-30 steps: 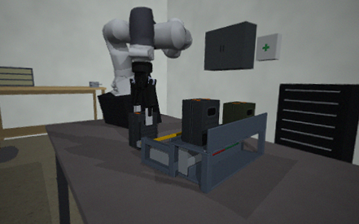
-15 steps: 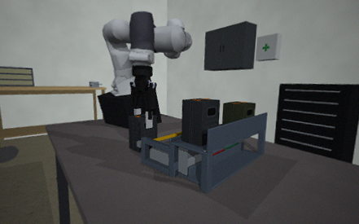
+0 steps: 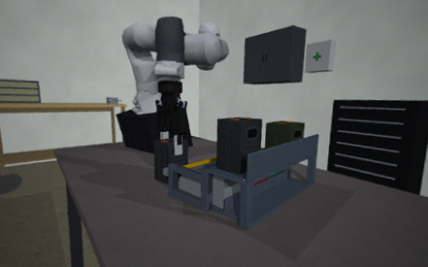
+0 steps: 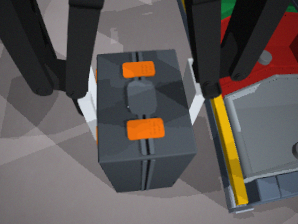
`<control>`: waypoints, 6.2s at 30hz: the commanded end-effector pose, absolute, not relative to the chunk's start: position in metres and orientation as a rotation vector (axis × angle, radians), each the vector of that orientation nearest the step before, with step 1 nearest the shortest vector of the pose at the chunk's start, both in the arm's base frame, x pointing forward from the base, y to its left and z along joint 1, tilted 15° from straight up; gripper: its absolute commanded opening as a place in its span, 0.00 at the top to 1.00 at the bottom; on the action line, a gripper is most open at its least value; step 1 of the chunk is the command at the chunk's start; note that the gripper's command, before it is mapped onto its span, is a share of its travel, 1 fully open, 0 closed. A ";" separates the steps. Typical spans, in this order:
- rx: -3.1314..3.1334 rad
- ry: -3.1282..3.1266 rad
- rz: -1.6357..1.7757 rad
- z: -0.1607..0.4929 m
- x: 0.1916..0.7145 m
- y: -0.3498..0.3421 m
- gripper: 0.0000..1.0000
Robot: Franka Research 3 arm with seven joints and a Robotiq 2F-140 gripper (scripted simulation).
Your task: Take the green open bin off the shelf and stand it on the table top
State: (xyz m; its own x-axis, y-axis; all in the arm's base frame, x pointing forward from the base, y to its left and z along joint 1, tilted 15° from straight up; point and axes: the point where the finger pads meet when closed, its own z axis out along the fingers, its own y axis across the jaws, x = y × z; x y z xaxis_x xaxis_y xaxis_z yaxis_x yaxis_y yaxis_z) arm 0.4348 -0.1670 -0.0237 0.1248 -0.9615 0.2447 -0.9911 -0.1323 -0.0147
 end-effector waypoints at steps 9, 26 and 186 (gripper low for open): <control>2.237 -1.962 0.296 -0.024 0.435 -0.167 0.43; 2.237 -1.962 0.295 -0.024 0.435 -0.167 0.43; 2.232 -1.968 0.311 0.004 0.503 -0.037 0.43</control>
State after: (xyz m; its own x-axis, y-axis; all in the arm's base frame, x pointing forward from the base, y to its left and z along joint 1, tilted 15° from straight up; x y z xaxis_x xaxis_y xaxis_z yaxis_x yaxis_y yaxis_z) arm 0.5038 -0.0350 0.0044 0.1135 -0.9613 0.2510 -0.9920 -0.1237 -0.0254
